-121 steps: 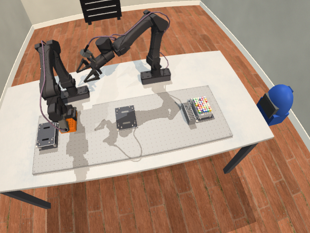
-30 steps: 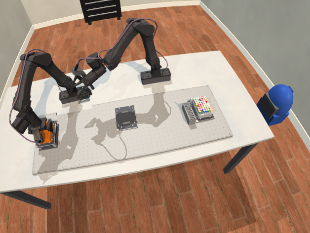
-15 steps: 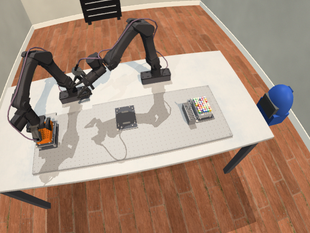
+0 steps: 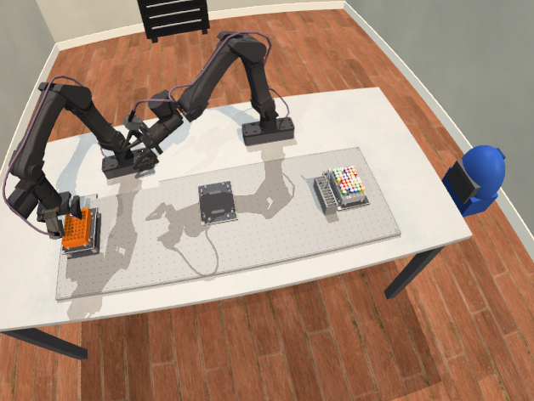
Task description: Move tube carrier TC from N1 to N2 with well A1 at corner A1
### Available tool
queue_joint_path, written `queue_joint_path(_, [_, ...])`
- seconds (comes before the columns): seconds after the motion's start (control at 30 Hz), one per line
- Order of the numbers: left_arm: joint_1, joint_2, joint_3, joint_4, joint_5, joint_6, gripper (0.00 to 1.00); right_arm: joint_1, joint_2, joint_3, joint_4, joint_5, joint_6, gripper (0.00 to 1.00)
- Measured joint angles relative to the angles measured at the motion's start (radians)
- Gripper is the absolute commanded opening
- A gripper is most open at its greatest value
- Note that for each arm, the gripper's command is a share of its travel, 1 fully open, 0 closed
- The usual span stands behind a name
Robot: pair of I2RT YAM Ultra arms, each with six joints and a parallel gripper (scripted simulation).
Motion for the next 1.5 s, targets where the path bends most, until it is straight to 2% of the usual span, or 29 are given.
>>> queue_joint_path(0.3, [0.000,0.000,0.000,0.000,0.000,0.000,1.00,-0.007,-0.026,-0.032,0.039,-0.018,0.062,1.00])
queue_joint_path(0.77, [0.000,0.000,0.000,0.000,0.000,0.000,1.00,-0.031,-0.484,-0.365,0.245,-0.039,0.375,1.00])
queue_joint_path(0.97, [0.000,0.000,0.000,0.000,0.000,0.000,1.00,-0.026,-0.621,-0.459,0.310,-0.020,0.489,1.00])
queue_joint_path(1.5, [0.000,0.000,0.000,0.000,0.000,0.000,1.00,-0.005,-0.669,-0.497,0.344,0.000,0.553,1.00])
